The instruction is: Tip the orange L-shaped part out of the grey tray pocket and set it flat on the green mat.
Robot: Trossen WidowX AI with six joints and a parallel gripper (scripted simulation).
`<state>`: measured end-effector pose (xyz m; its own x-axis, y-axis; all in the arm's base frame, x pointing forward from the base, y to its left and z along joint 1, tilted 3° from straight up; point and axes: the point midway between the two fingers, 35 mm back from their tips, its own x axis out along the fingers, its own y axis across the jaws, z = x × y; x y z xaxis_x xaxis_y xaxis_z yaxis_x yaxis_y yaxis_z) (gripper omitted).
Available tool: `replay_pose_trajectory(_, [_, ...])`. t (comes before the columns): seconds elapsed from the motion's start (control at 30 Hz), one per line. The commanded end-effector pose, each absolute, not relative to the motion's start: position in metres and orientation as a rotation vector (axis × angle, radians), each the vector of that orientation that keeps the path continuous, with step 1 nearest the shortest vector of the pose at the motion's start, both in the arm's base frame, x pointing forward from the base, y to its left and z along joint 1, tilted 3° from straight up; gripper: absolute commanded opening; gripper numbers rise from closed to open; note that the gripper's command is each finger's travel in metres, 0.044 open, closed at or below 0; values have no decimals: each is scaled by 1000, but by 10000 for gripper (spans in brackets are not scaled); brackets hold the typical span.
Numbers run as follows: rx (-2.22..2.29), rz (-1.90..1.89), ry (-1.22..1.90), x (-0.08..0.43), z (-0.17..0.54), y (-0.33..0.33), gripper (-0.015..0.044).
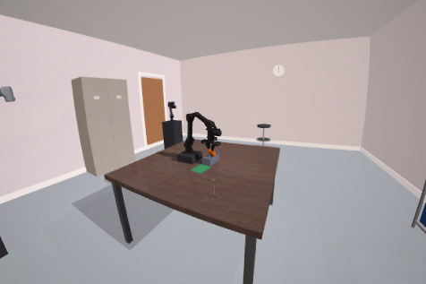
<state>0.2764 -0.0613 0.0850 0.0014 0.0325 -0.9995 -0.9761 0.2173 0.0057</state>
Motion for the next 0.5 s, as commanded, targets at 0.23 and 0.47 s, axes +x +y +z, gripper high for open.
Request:
replay_pose_trajectory(0.23, [-1026, 1059, 1270, 278, 106, -62, 0])
replay_pose_trajectory(0.47, [-1026, 1059, 1270, 278, 118, -62, 0])
